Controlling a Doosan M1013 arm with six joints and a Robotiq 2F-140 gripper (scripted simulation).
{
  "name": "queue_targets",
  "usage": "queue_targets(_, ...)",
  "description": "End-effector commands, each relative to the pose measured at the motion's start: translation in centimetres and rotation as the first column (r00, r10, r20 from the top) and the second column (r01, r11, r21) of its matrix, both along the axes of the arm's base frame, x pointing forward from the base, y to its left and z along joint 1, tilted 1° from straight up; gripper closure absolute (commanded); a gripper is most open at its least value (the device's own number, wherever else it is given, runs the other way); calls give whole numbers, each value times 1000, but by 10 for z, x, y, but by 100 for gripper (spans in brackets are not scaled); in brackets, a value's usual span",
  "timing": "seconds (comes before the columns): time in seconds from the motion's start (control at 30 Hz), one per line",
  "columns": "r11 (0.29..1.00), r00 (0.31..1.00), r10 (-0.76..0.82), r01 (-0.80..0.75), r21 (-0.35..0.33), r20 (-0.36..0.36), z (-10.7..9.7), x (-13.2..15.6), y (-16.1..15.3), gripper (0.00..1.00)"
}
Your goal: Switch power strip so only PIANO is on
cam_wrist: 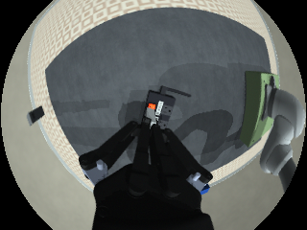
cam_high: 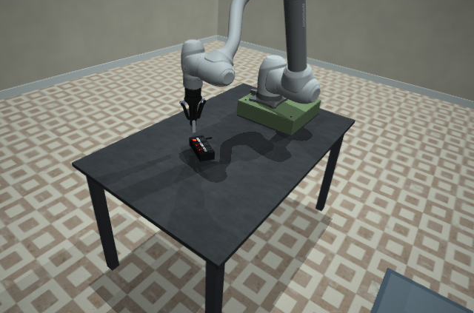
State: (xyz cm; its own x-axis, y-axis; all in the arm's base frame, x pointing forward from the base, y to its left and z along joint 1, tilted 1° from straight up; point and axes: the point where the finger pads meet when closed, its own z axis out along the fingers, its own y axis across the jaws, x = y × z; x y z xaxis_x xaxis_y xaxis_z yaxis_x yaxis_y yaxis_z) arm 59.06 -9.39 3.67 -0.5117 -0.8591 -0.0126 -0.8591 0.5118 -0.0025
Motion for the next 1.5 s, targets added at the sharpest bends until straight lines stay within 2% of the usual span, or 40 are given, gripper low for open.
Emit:
queue_targets(0.0,1000,1000,3,-3,2,-1,-2,1,-1,100)
queue_targets(1.47,1000,1000,3,-3,3,-1,-42,1,-1,100)
